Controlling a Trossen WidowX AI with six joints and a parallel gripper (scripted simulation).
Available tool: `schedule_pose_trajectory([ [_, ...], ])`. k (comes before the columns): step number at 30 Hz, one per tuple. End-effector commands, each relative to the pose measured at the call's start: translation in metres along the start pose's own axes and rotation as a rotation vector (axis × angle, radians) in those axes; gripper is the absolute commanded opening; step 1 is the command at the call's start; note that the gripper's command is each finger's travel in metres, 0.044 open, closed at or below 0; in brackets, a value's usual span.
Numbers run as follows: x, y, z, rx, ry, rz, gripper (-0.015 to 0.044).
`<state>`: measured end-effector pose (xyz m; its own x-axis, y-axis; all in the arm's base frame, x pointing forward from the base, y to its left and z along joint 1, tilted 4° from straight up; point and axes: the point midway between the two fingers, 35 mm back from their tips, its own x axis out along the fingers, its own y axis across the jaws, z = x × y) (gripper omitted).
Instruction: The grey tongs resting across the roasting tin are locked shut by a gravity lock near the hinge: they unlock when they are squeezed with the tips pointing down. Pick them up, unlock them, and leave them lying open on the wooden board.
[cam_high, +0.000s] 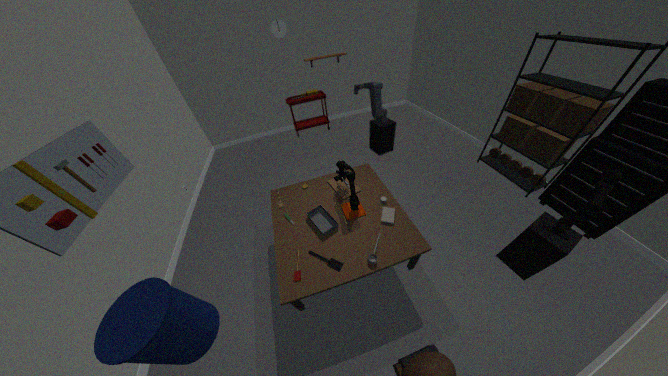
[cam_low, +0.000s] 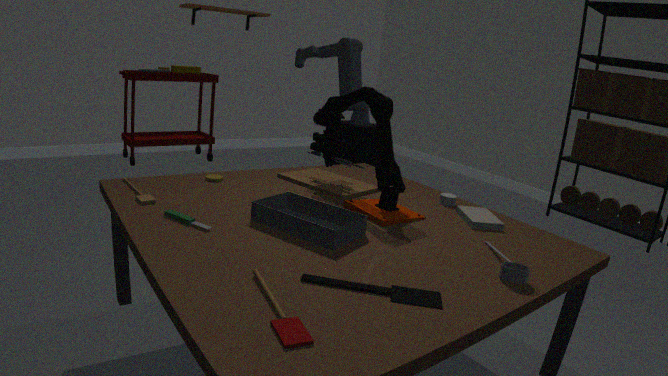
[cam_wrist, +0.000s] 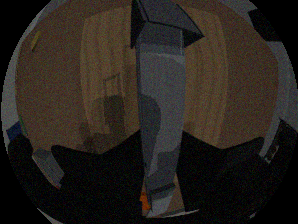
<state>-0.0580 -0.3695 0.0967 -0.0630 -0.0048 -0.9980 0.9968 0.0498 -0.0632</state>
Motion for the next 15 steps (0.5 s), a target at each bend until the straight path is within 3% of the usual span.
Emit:
schedule_pose_trajectory([
  [1,0.006,-0.001,-0.001,-0.006,0.0,-0.004,-0.015],
  [15,0.028,0.0,-0.004,-0.006,0.0,-0.004,-0.015],
])
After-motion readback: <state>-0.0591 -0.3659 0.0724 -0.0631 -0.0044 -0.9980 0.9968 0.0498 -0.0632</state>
